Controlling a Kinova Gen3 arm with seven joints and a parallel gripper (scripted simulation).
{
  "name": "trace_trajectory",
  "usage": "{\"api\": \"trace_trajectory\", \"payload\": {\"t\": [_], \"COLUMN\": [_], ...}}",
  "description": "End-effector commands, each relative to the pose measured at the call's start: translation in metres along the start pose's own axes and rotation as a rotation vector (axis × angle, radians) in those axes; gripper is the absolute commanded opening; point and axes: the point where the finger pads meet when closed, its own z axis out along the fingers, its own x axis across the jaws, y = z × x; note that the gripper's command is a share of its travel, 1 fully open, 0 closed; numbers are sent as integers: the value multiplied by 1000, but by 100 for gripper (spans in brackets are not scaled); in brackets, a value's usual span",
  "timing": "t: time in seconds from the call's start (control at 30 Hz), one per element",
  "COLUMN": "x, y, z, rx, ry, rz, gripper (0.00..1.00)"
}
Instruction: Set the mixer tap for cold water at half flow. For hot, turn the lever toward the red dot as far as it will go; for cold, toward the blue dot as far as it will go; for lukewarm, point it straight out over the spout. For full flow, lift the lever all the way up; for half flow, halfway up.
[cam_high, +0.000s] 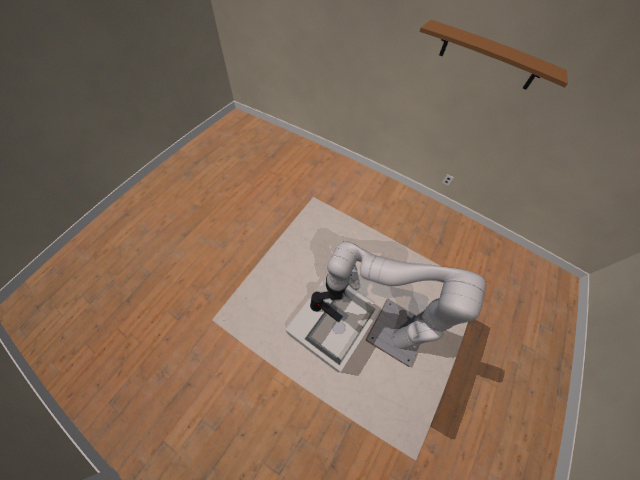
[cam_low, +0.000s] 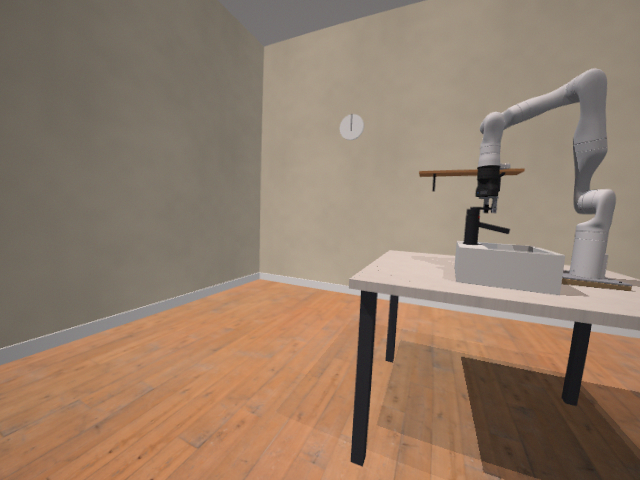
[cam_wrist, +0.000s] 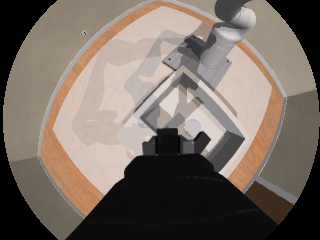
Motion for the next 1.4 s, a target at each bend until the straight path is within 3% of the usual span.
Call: {"api": "trace_trajectory", "payload": {"t": [0.0, 0.7, 1.07, 1.37], "x": [0, 0, 0, 0], "y": [0, 0, 5, 5], "z": [-1, -1, -16, -17], "rx": [-2, -2, -2, -2], "ry": [0, 0, 0, 0], "rz": [0, 0, 0, 0], "gripper": [0, 0, 0, 0]}}
